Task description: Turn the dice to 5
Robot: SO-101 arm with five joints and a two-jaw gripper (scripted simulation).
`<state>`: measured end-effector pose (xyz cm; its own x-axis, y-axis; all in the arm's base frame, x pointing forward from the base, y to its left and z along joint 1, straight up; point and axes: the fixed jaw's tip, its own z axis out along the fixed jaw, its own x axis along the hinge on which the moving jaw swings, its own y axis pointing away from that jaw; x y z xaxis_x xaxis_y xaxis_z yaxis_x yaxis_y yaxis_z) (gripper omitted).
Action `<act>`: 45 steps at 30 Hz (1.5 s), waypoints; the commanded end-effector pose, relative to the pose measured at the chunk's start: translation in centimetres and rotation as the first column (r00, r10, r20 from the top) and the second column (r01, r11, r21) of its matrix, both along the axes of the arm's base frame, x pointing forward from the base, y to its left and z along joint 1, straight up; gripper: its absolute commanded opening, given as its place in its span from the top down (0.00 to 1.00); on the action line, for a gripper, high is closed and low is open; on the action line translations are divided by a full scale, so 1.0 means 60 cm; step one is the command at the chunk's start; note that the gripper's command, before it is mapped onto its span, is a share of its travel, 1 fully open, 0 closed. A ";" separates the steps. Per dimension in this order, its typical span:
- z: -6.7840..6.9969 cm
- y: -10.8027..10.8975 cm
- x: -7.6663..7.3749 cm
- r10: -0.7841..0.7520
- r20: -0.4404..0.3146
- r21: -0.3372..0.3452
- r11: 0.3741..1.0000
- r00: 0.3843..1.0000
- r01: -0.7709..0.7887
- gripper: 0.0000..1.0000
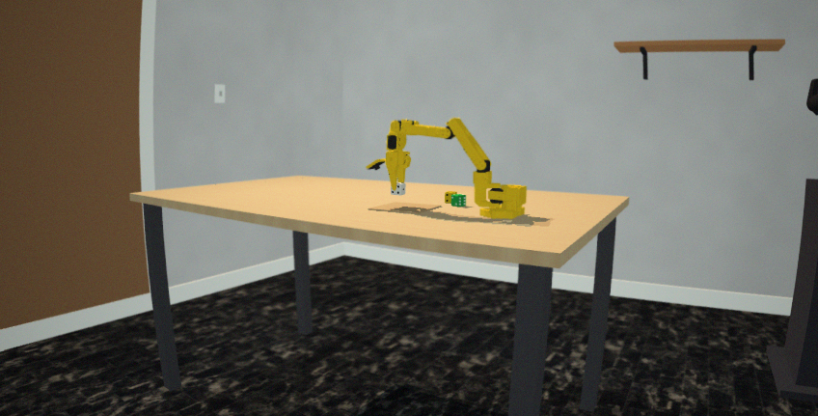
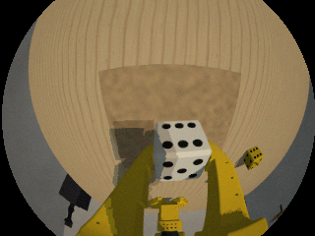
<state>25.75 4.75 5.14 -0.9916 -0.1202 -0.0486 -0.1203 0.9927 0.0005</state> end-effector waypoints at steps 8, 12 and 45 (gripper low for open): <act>0.008 -0.002 0.008 0.000 0.029 0.005 1.000 1.000 0.000 1.00; 0.005 -0.002 0.008 0.000 0.025 0.004 1.000 1.000 0.000 1.00; -0.015 -0.002 0.004 -0.001 -0.018 -0.002 1.000 1.000 0.001 1.00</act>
